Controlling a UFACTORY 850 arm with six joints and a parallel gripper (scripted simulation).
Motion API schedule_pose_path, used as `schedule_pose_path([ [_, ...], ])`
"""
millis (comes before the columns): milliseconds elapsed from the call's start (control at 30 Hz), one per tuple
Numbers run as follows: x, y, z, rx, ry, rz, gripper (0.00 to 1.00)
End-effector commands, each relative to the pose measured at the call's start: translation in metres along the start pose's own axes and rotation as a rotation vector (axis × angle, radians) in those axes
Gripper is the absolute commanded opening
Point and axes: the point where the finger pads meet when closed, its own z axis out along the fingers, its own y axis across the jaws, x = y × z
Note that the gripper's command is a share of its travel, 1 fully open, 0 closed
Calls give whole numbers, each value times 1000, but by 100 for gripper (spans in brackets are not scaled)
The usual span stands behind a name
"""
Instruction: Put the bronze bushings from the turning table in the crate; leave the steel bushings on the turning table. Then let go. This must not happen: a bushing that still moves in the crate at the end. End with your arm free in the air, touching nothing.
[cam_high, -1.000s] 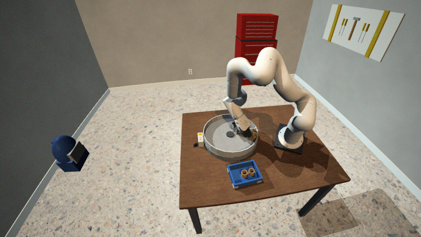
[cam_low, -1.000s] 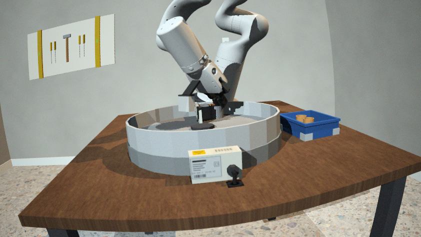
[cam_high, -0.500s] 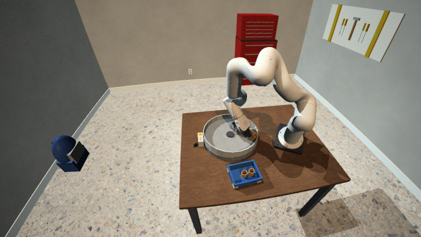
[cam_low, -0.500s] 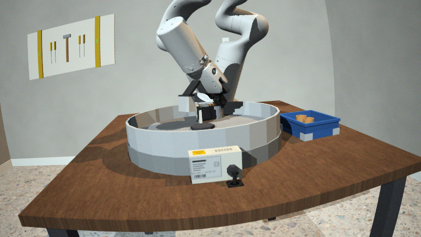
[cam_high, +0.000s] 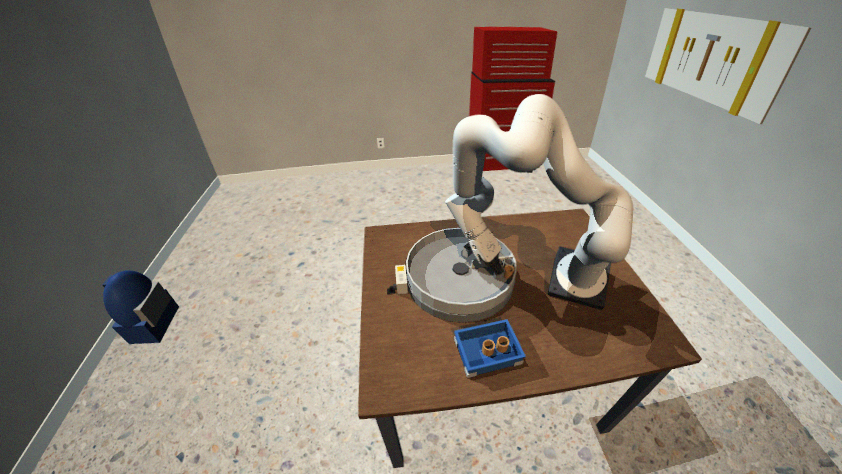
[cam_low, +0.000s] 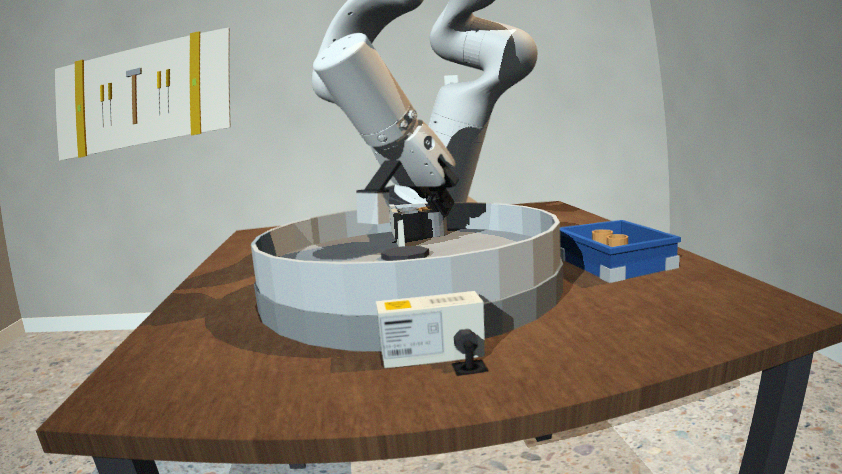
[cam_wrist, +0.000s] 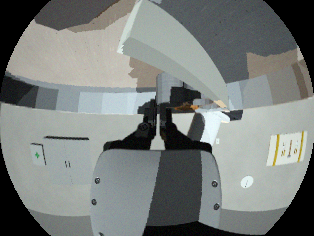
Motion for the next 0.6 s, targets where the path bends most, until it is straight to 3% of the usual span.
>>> schedule_pose_path([
  [0,0,0,-1,-1,2,0,0],
  [367,0,0,0,-1,2,0,0],
  [567,-5,-25,4,-1,2,0,0],
])
